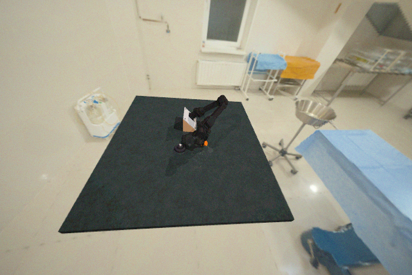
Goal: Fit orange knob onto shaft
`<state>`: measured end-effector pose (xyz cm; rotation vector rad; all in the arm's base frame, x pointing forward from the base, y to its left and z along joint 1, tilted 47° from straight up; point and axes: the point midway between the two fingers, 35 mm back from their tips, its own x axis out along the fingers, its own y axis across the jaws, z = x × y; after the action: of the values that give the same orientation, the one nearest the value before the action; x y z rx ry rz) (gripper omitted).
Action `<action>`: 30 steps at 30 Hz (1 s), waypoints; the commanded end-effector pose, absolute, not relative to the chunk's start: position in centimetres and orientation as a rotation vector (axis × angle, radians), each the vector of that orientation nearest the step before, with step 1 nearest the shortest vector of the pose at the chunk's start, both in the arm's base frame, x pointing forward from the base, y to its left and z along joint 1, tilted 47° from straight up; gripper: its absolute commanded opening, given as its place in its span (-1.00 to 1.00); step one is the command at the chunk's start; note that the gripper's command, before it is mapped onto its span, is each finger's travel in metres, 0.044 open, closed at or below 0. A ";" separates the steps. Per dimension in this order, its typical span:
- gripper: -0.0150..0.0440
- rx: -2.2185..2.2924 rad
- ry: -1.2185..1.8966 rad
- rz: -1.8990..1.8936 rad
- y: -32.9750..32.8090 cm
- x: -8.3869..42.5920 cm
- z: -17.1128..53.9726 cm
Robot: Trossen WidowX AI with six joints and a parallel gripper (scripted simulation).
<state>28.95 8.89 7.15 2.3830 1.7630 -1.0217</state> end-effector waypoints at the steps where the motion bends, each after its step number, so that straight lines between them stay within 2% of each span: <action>1: 0.11 2.446 1.786 -0.942 8.6 28.7 6.9; 30: 0.11 2.815 1.877 -0.466 7.1 27.7 4.6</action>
<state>27.50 6.72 4.97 2.7808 1.8696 -0.4971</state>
